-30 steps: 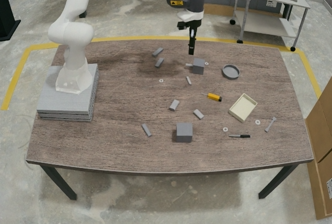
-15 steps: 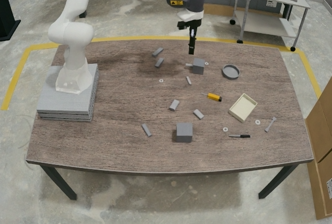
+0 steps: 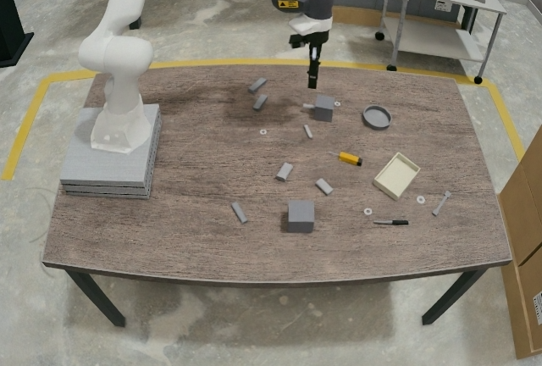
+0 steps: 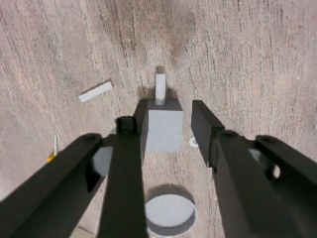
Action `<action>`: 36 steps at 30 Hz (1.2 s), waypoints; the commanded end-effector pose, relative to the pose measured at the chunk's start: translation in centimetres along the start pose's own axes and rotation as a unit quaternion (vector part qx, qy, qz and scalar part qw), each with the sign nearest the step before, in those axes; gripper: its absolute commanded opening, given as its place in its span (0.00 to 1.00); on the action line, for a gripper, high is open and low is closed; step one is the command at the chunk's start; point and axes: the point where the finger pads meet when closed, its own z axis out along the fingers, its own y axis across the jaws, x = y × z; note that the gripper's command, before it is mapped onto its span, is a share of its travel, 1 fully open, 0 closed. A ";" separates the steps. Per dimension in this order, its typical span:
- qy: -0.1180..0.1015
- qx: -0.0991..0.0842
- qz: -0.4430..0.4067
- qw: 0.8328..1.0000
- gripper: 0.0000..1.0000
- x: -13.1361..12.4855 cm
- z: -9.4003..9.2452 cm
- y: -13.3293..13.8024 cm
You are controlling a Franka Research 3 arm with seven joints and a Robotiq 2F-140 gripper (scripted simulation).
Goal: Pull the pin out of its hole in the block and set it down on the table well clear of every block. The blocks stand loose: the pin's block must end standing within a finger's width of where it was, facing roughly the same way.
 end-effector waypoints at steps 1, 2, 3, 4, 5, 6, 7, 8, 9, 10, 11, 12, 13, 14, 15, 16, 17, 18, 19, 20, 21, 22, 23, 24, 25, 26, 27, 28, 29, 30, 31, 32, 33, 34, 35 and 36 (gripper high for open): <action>0.001 0.001 -0.006 1.000 0.33 0.1 -0.1 0.1; 0.002 0.001 -0.007 1.000 0.33 0.2 0.0 0.1; 0.002 0.001 -0.008 1.000 0.33 0.2 0.0 0.1; 0.003 0.001 -0.009 1.000 0.33 0.2 0.0 0.1; 0.004 0.002 -0.010 1.000 0.33 0.3 0.0 0.1; 0.004 0.002 -0.010 1.000 0.33 0.3 0.0 0.1; 0.004 0.002 -0.010 1.000 0.33 0.3 0.0 0.1; 0.005 0.002 -0.012 1.000 0.33 0.4 0.0 0.1; 0.005 0.002 -0.013 1.000 0.33 0.4 0.0 0.2; 0.006 0.003 -0.015 1.000 0.33 0.5 0.0 0.2; 0.007 0.003 -0.017 1.000 0.33 0.5 0.0 0.2; 0.008 0.003 -0.018 1.000 0.33 0.6 0.0 0.2; 0.008 0.003 -0.020 1.000 0.33 0.6 0.0 0.3; 0.009 0.004 -0.022 1.000 0.33 0.7 -0.1 0.3; 0.010 0.004 -0.024 1.000 0.33 0.7 -0.1 0.4; 0.010 0.004 -0.026 1.000 0.33 0.8 -0.1 0.4; 0.011 0.004 -0.028 1.000 0.33 0.8 -0.1 0.5; 0.011 0.004 -0.030 0.999 0.33 0.9 -0.1 0.5; 0.011 0.004 -0.032 0.999 0.33 0.9 -0.2 0.6; 0.012 0.005 -0.034 0.999 0.33 1.0 -0.2 0.6; 0.012 0.005 -0.035 0.999 0.33 1.0 -0.2 0.7; 0.012 0.005 -0.037 0.999 0.33 1.0 -0.2 0.7; 0.012 0.005 -0.037 0.999 0.33 1.0 -0.2 0.7; 0.012 0.005 -0.037 0.999 0.33 1.0 -0.2 0.7; 0.013 0.005 -0.039 0.999 0.33 1.1 -0.3 0.7; 0.013 0.005 -0.040 0.999 0.33 1.1 -0.3 0.8; 0.013 0.005 -0.041 0.999 0.33 1.1 -0.3 0.8; 0.013 0.005 -0.043 0.999 0.33 1.2 -0.3 0.9; 0.013 0.005 -0.044 0.999 0.33 1.2 -0.3 0.9; 0.013 0.005 -0.045 0.999 0.33 1.2 -0.4 0.9; 0.014 0.005 -0.046 0.999 0.33 1.2 -0.4 1.0; 0.014 0.005 -0.046 0.999 0.33 1.2 -0.4 1.0; 0.014 0.005 -0.047 0.999 0.33 1.2 -0.4 1.0; 0.014 0.005 -0.047 0.999 0.33 1.2 -0.4 1.0; 0.014 0.005 -0.047 0.999 0.33 1.2 -0.4 1.0; 0.014 0.005 -0.048 0.999 0.33 1.2 -0.4 1.0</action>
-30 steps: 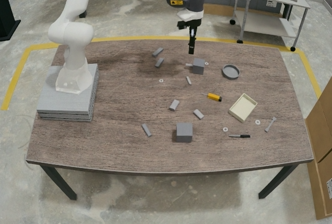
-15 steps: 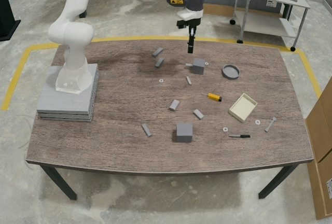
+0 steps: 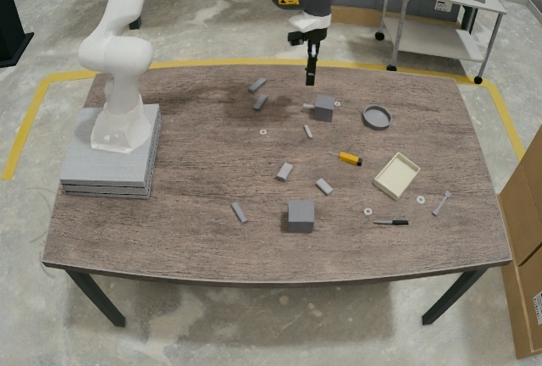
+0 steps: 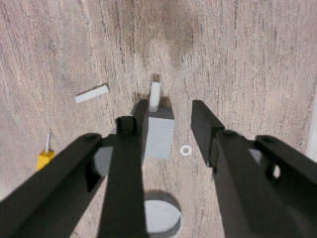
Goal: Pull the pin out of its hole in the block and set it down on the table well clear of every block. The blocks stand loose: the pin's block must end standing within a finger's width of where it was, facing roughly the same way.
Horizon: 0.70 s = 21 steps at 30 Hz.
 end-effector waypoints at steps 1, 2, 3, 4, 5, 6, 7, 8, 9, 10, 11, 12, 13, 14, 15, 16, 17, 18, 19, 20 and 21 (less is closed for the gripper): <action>0.002 0.000 -0.008 1.000 0.33 0.2 0.0 0.2; 0.002 0.000 -0.008 1.000 0.33 0.2 0.0 0.2; 0.002 0.000 -0.008 1.000 0.33 0.2 0.0 0.2; 0.002 0.000 -0.008 1.000 0.33 0.2 0.0 0.2; 0.002 0.000 -0.008 1.000 0.33 0.2 0.0 0.2; 0.002 0.000 -0.008 1.000 0.33 0.2 0.0 0.2; 0.002 0.000 -0.008 1.000 0.33 0.2 0.0 0.2; 0.002 0.000 -0.008 1.000 0.33 0.2 0.0 0.2; 0.002 0.000 -0.008 1.000 0.33 0.2 0.0 0.2; 0.002 0.001 -0.008 1.000 0.33 0.2 0.0 0.1; 0.002 0.002 -0.007 1.000 0.33 0.1 0.1 -0.1; 0.002 0.003 -0.006 1.000 0.33 0.1 0.2 -0.3; 0.002 0.005 -0.005 1.000 0.33 0.0 0.4 -0.7; 0.001 0.007 -0.004 1.000 0.33 -0.1 0.5 -1.0; 0.001 0.009 -0.002 1.000 0.33 -0.2 0.6 -1.3; 0.001 0.011 -0.001 1.000 0.33 -0.2 0.7 -1.6; 0.000 0.012 -0.001 1.000 0.33 -0.3 0.8 -1.7; 0.000 0.012 -0.001 1.000 0.33 -0.3 0.8 -1.8; 0.000 0.012 0.000 1.000 0.33 -0.3 0.8 -1.8; 0.000 0.012 0.000 1.000 0.33 -0.3 0.8 -1.8; 0.000 0.012 0.000 1.000 0.33 -0.3 0.8 -1.8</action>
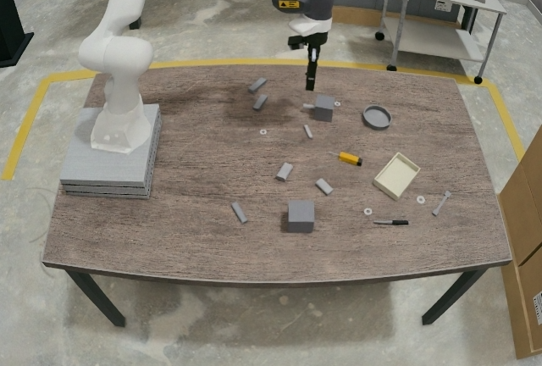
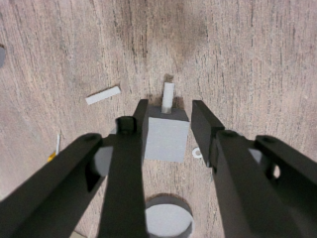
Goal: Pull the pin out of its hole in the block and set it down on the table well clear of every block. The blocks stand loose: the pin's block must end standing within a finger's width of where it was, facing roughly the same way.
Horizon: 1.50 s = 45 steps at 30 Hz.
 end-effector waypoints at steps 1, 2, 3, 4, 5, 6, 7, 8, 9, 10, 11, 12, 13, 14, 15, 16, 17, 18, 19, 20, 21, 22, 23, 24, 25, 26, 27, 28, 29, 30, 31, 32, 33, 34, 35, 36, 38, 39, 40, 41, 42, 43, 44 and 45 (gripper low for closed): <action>-0.003 0.002 -0.004 1.000 0.33 -0.2 0.1 -0.2; -0.003 0.002 -0.004 1.000 0.33 -0.2 0.1 -0.2; -0.003 0.002 -0.004 1.000 0.33 -0.2 0.1 -0.2; -0.003 0.002 -0.004 1.000 0.33 -0.2 0.1 -0.2; -0.003 0.003 -0.004 1.000 0.33 -0.2 0.1 -0.3; -0.003 0.003 -0.003 1.000 0.33 -0.3 0.3 -0.3; -0.003 0.004 -0.001 1.000 0.33 -0.3 0.5 -0.5; -0.004 0.006 0.001 1.000 0.33 -0.4 0.8 -0.6; -0.004 0.007 0.003 1.000 0.33 -0.4 1.2 -0.8; -0.004 0.009 0.005 1.000 0.33 -0.5 1.5 -1.0; -0.005 0.010 0.006 1.000 0.33 -0.6 1.9 -1.1; -0.005 0.011 0.008 1.000 0.33 -0.6 2.1 -1.3; -0.005 0.012 0.009 1.000 0.33 -0.6 2.3 -1.4; -0.005 0.012 0.009 1.000 0.33 -0.7 2.3 -1.4; -0.005 0.013 0.009 1.000 0.33 -0.7 2.3 -1.4; -0.005 0.013 0.009 1.000 0.33 -0.7 2.3 -1.4; -0.005 0.013 0.009 1.000 0.33 -0.7 2.3 -1.4; -0.005 0.013 0.009 1.000 0.33 -0.7 2.3 -1.4; -0.005 0.013 0.009 1.000 0.33 -0.7 2.3 -1.4; -0.005 0.013 0.009 1.000 0.33 -0.7 2.3 -1.4; -0.005 0.013 0.009 1.000 0.33 -0.7 2.3 -1.4; -0.005 0.013 0.009 1.000 0.33 -0.7 2.4 -1.4; -0.006 0.012 0.010 1.000 0.33 -0.7 2.5 -1.4; -0.006 0.012 0.012 1.000 0.33 -0.7 2.7 -1.4; -0.006 0.012 0.016 1.000 0.33 -0.7 3.0 -1.3; -0.006 0.012 0.019 1.000 0.33 -0.7 3.3 -1.3; -0.006 0.012 0.022 1.000 0.33 -0.7 3.6 -1.3; -0.006 0.011 0.024 1.000 0.33 -0.8 3.8 -1.3; -0.006 0.011 0.026 1.000 0.33 -0.8 3.9 -1.2; -0.006 0.011 0.026 1.000 0.33 -0.8 4.0 -1.2; -0.006 0.011 0.026 1.000 0.33 -0.8 4.0 -1.2; -0.006 0.011 0.026 1.000 0.33 -0.8 4.0 -1.2; -0.006 0.011 0.026 1.000 0.33 -0.8 4.0 -1.2; -0.006 0.011 0.026 1.000 0.33 -0.8 4.0 -1.2; -0.006 0.011 0.026 1.000 0.33 -0.8 4.0 -1.2; -0.006 0.011 0.026 1.000 0.33 -0.8 4.0 -1.2; -0.006 0.011 0.026 1.000 0.33 -0.8 4.0 -1.2; -0.006 0.011 0.026 1.000 0.33 -0.8 4.0 -1.2; -0.007 0.010 0.027 1.000 0.33 -0.8 4.0 -1.2; -0.007 0.008 0.030 1.000 0.33 -0.8 4.0 -1.0; -0.007 0.004 0.033 0.999 0.33 -0.8 4.1 -0.9; -0.007 0.001 0.037 0.999 0.33 -0.8 4.1 -0.7; -0.008 -0.003 0.041 0.999 0.33 -0.8 4.2 -0.5; -0.008 -0.005 0.043 0.999 0.33 -0.9 4.2 -0.4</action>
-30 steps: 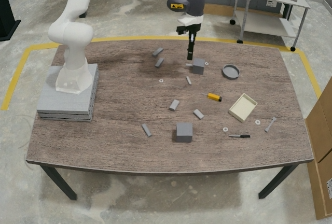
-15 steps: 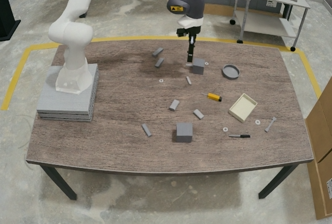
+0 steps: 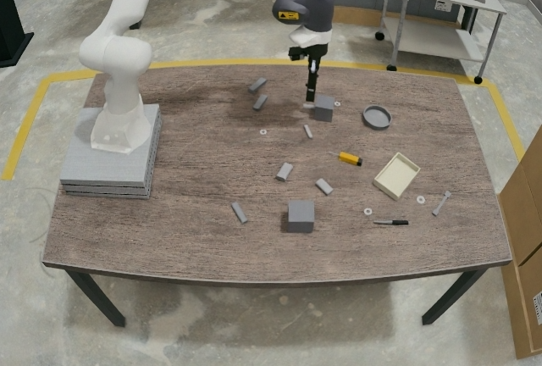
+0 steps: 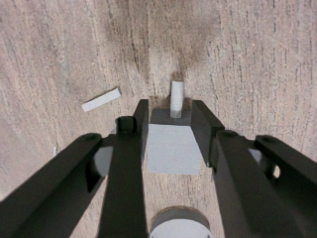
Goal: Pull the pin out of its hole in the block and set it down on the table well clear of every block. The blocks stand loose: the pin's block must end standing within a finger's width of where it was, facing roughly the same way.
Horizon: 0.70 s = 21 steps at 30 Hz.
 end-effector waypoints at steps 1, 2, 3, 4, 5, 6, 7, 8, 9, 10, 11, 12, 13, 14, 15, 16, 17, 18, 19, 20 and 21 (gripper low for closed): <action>-0.003 -0.009 0.014 1.000 0.33 -0.2 0.1 0.5; -0.003 -0.009 0.015 1.000 0.33 -0.2 0.1 0.5; -0.003 -0.009 0.015 1.000 0.33 -0.2 0.1 0.5; -0.003 -0.009 0.015 1.000 0.33 -0.2 0.1 0.5; -0.003 -0.009 0.015 1.000 0.33 -0.2 0.1 0.5; -0.003 -0.009 0.015 1.000 0.33 -0.2 0.1 0.5; -0.003 -0.009 0.015 1.000 0.33 -0.2 0.1 0.5; -0.003 -0.009 0.015 1.000 0.33 -0.2 0.1 0.5; -0.003 -0.009 0.015 1.000 0.33 -0.2 0.1 0.5; -0.003 -0.009 0.015 1.000 0.33 -0.2 0.1 0.5; -0.003 -0.009 0.015 1.000 0.33 -0.2 0.1 0.5; -0.003 -0.009 0.015 1.000 0.33 -0.2 0.2 0.5; -0.003 -0.010 0.015 1.000 0.33 -0.2 0.4 0.5; -0.003 -0.010 0.016 1.000 0.33 -0.2 0.7 0.5; -0.003 -0.010 0.016 1.000 0.33 -0.2 1.1 0.5; -0.003 -0.010 0.017 1.000 0.33 -0.2 1.6 0.5; -0.003 -0.011 0.018 1.000 0.33 -0.2 2.0 0.5; -0.003 -0.011 0.019 1.000 0.33 -0.2 2.3 0.5; -0.003 -0.011 0.019 1.000 0.33 -0.1 2.5 0.5; -0.003 -0.011 0.020 1.000 0.33 -0.1 2.6 0.5; -0.003 -0.011 0.020 1.000 0.33 -0.1 2.6 0.5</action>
